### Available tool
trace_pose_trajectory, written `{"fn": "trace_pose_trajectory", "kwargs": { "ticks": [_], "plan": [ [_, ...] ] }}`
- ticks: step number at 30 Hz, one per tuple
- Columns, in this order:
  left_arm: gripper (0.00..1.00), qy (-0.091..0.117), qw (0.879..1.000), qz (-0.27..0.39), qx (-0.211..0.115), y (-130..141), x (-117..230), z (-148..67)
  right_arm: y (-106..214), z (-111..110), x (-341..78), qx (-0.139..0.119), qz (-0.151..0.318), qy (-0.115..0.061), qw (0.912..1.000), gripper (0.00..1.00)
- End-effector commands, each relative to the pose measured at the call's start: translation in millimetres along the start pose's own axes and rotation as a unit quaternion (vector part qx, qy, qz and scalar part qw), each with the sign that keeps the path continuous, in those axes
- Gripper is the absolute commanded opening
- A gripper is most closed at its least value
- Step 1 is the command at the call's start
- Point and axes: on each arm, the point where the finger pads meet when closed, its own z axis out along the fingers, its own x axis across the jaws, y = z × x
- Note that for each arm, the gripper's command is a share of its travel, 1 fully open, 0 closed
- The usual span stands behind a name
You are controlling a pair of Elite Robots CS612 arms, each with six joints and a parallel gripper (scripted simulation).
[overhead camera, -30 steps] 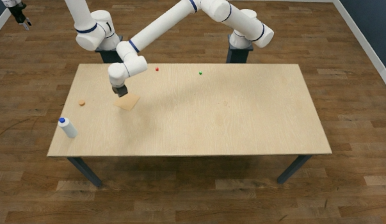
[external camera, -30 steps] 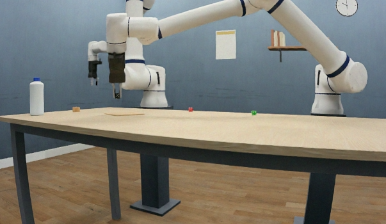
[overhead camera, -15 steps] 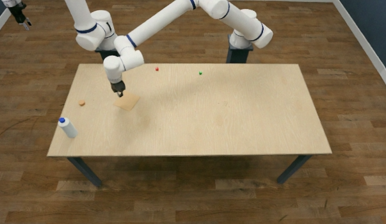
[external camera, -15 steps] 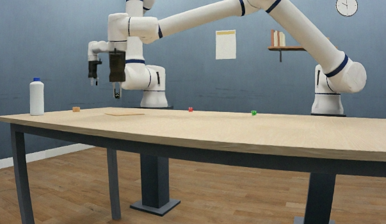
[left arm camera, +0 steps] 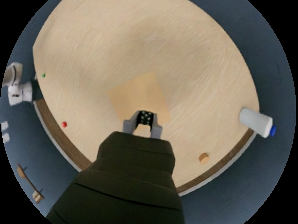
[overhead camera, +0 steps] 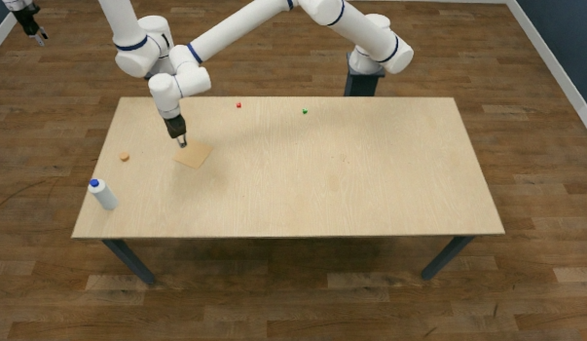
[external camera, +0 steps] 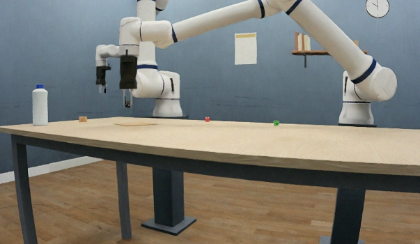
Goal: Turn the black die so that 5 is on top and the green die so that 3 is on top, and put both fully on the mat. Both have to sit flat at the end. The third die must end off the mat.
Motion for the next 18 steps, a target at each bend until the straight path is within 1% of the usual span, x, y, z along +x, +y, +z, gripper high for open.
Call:
{"fn": "trace_pose_trajectory", "kwargs": {
  "ticks": [1, 8, 11, 14, 16, 18],
  "plan": [
    [0.4, 0.001, 1.0, 0.0, 0.023, 0.8, 0.6, -2.2, 0.7, -0.9, -0.2, -0.001, 0.0, 0.0, 1.0, 1.0],
    [0.4, 0.001, 0.999, 0.0, 0.032, 1.0, 0.6, -1.9, 0.7, -0.9, -0.2, -0.001, 0.0, 0.0, 1.0, 1.0],
    [0.4, 0.0, 0.999, -0.001, 0.051, 1.3, 0.3, -0.7, 0.7, -0.9, -0.2, -0.001, 0.0, 0.0, 1.0, 1.0],
    [0.4, -0.001, 0.997, -0.001, 0.08, 2.1, 0.0, 0.3, 0.7, -0.9, -0.2, -0.001, 0.0, 0.0, 1.0, 1.0],
    [0.4, -0.001, 0.997, -0.001, 0.08, 2.1, 0.0, 0.3, 0.7, -0.9, -0.2, -0.001, 0.0, 0.0, 1.0, 1.0],
    [0.4, -0.001, 0.995, -0.001, 0.102, 2.8, 0.0, 0.5, 0.7, -0.9, -0.2, -0.001, 0.0, 0.0, 1.0, 1.0]
  ]
}}
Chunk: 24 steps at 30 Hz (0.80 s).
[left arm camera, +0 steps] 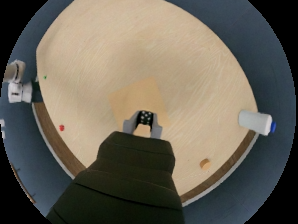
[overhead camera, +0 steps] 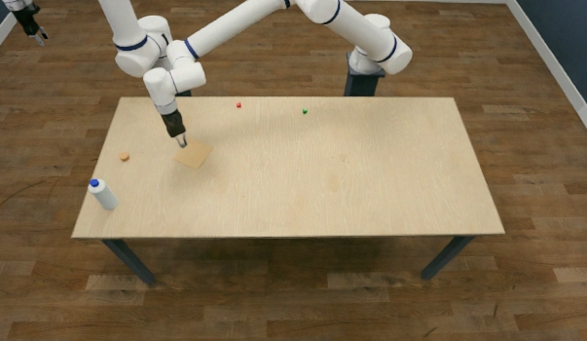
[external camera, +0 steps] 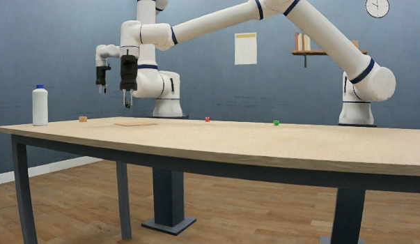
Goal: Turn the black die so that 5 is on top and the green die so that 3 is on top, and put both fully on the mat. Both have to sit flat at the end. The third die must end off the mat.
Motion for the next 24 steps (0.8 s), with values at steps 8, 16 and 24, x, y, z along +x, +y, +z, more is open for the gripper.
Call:
{"fn": "trace_pose_trajectory", "kwargs": {
  "ticks": [8, 16, 24],
  "plan": [
    [0.4, 0.003, 0.997, 0.0, 0.083, 3.3, 1.1, -3.3, 0.7, -0.9, -0.2, -0.001, 0.0, 0.0, 1.0, 1.0],
    [0.4, 0.002, 0.996, 0.0, 0.09, 3.4, 0.9, -2.8, 0.7, -0.9, -0.2, -0.001, 0.0, 0.0, 1.0, 1.0],
    [0.4, 0.0, 0.986, -0.001, 0.166, 5.1, 0.1, -0.4, 0.7, -0.9, -0.2, -0.001, 0.0, 0.0, 1.0, 1.0]
  ]
}}
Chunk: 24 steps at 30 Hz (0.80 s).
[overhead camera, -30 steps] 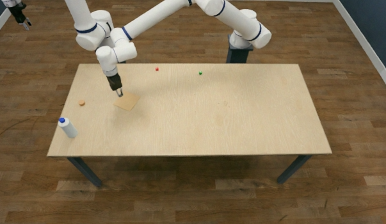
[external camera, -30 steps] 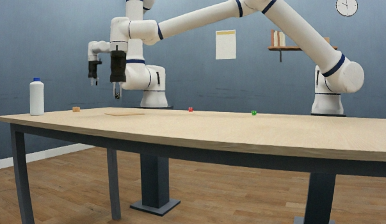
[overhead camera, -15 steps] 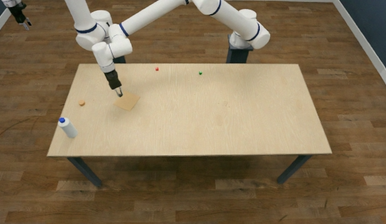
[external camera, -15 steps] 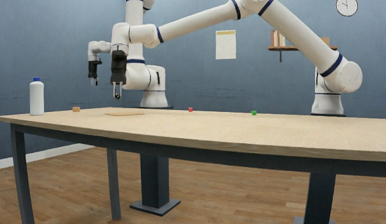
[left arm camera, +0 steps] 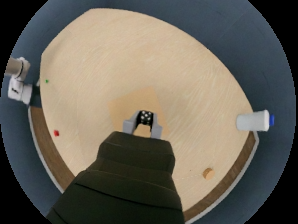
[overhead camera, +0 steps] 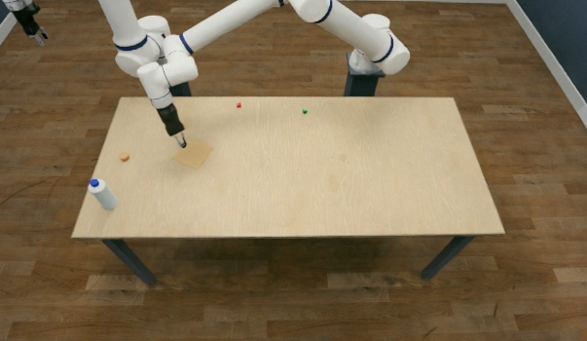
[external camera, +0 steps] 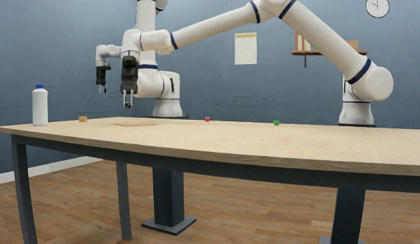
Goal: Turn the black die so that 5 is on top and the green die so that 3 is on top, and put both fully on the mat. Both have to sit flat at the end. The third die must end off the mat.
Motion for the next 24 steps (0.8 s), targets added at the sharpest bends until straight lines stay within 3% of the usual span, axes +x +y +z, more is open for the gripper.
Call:
{"fn": "trace_pose_trajectory", "kwargs": {
  "ticks": [1, 6, 15, 24],
  "plan": [
    [0.4, 0.0, 0.999, -0.001, 0.05, 1.1, 0.4, -1.2, 0.7, -0.9, -0.2, -0.001, 0.0, 0.0, 1.0, 1.0],
    [0.4, 0.002, 0.996, 0.0, 0.084, 2.6, 1.1, -3.0, 0.7, -0.9, -0.2, -0.001, 0.0, 0.0, 1.0, 1.0],
    [0.4, 0.002, 0.995, -0.001, 0.095, 2.8, 0.9, -2.6, 0.7, -0.9, -0.2, -0.001, 0.0, 0.0, 1.0, 1.0],
    [0.4, -0.001, 0.984, -0.002, 0.176, 4.7, -0.1, -0.4, 0.7, -0.9, -0.2, -0.001, 0.0, 0.0, 1.0, 1.0]
  ]
}}
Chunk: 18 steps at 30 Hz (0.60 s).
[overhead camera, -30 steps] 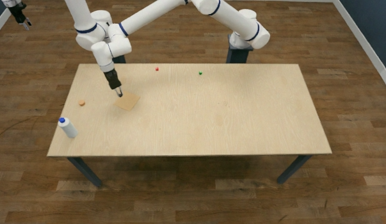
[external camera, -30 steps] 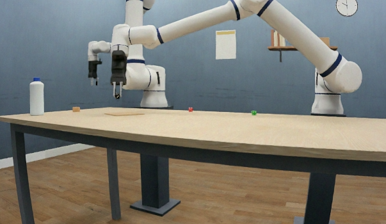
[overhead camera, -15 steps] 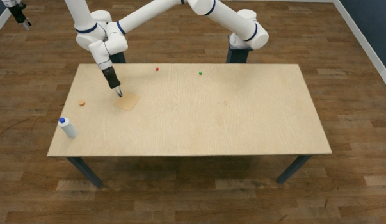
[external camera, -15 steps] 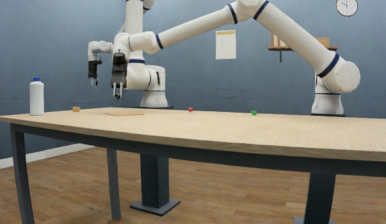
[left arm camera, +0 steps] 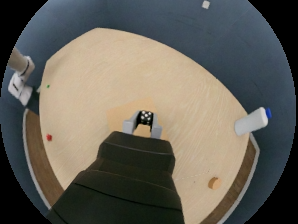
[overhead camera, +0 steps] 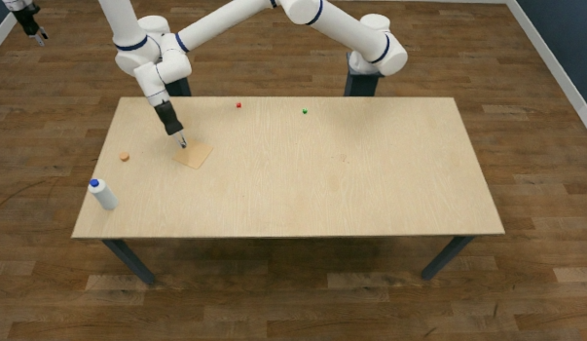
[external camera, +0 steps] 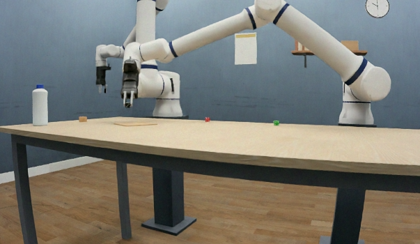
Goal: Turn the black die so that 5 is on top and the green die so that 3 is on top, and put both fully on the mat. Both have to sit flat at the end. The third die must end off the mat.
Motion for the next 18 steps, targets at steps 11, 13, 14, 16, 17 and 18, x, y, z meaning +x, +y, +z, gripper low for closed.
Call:
{"fn": "trace_pose_trajectory", "kwargs": {
  "ticks": [11, 13, 14, 16, 17, 18],
  "plan": [
    [0.4, 0.002, 0.997, -0.001, 0.073, 1.6, 1.5, -2.9, 0.7, -0.9, -0.2, -0.001, 0.0, 0.0, 1.0, 1.0],
    [0.4, 0.002, 0.997, -0.001, 0.073, 1.6, 1.5, -2.9, 0.7, -0.9, -0.2, -0.001, 0.0, 0.0, 1.0, 1.0],
    [0.4, 0.002, 0.997, -0.001, 0.073, 1.6, 1.5, -2.9, 0.7, -0.9, -0.2, -0.001, 0.0, 0.0, 1.0, 1.0],
    [0.4, 0.002, 0.997, -0.001, 0.073, 1.6, 1.5, -2.9, 0.7, -0.9, -0.2, -0.001, 0.0, 0.0, 1.0, 1.0],
    [0.4, 0.002, 0.997, -0.001, 0.073, 1.6, 1.5, -2.9, 0.7, -0.9, -0.2, -0.001, 0.0, 0.0, 1.0, 1.0],
    [0.4, 0.002, 0.997, -0.001, 0.073, 1.6, 1.5, -2.9, 0.7, -0.9, -0.2, -0.001, 0.0, 0.0, 1.0, 1.0]
  ]
}}
